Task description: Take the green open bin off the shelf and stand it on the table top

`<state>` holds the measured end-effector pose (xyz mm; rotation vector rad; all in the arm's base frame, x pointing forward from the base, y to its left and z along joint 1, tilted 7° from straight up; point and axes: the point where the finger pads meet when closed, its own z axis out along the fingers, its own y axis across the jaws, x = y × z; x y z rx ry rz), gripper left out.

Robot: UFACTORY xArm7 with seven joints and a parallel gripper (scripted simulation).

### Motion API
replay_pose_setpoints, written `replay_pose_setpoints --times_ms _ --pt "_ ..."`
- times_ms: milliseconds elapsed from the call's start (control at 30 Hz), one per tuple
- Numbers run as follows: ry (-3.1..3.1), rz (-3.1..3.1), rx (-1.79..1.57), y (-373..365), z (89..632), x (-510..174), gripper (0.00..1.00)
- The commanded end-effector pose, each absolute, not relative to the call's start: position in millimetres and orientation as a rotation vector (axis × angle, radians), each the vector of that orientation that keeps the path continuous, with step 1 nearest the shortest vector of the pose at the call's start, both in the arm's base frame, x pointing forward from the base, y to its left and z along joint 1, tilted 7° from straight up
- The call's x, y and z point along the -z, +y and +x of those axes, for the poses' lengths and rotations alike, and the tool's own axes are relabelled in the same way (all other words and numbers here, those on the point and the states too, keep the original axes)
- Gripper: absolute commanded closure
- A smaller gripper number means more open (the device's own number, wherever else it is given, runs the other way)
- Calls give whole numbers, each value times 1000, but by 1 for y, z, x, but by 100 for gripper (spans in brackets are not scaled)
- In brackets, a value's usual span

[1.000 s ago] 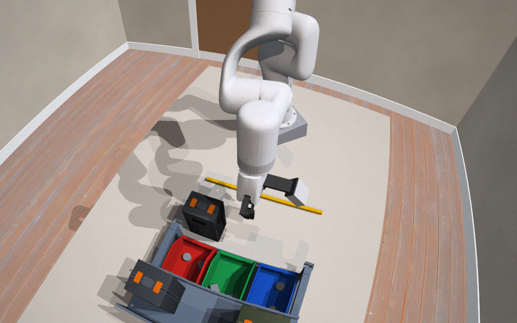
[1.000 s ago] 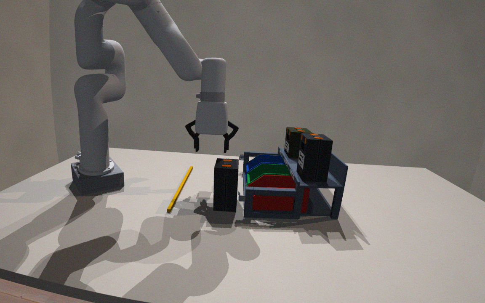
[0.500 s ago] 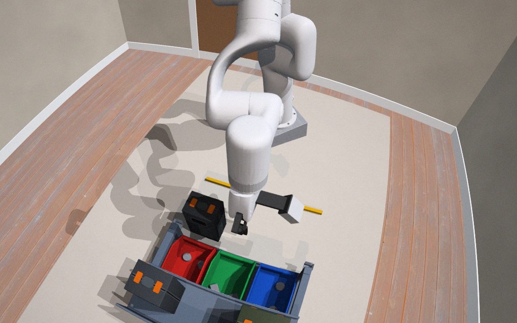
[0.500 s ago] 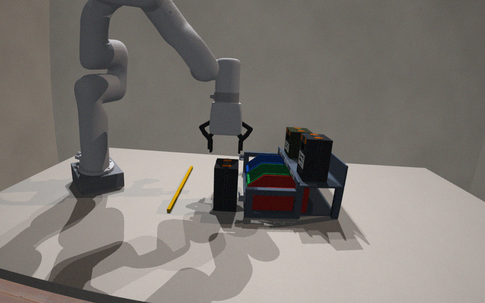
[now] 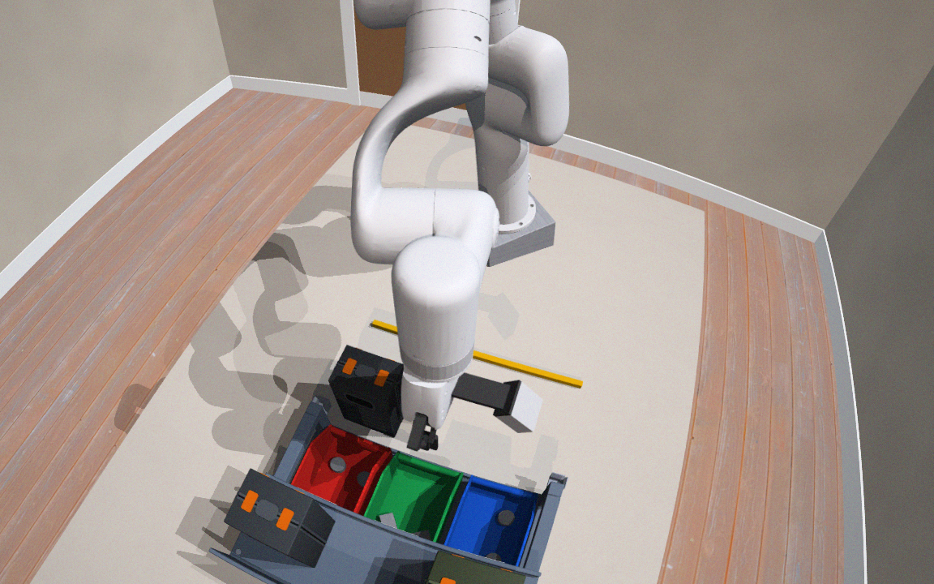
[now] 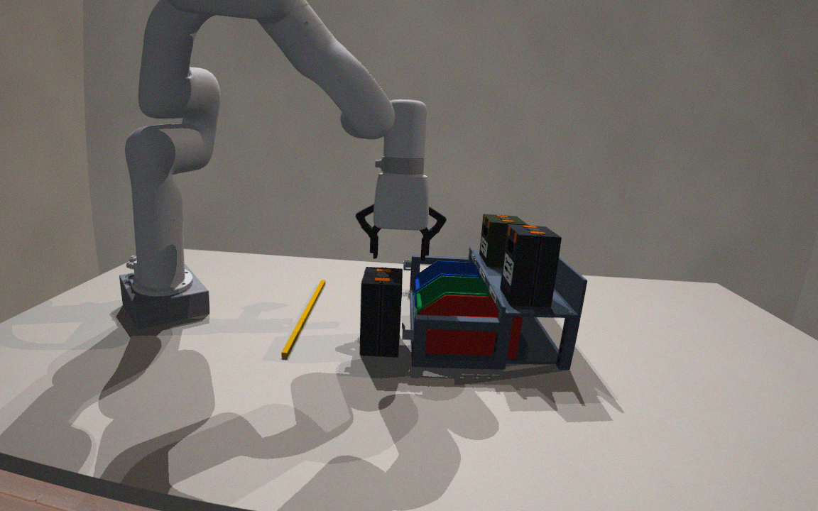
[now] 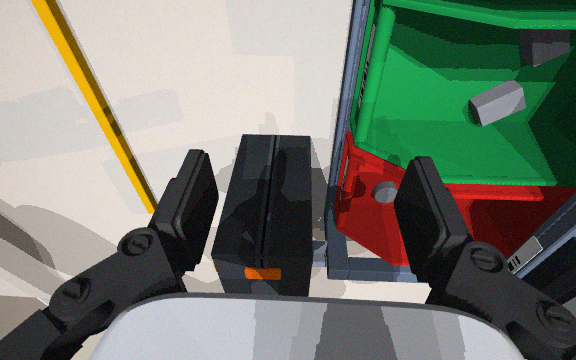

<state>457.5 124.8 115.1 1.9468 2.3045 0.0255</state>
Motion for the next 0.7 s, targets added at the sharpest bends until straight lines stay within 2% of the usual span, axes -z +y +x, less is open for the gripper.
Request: replay_pose_setpoints --times_ms 0,333,500,667 --pt "2304 1946 -18 130 482 -117 0" --pt "2304 1946 -18 130 482 -117 0" --pt "2304 1945 -19 137 522 -120 0" --pt "2304 1945 -19 137 522 -120 0"
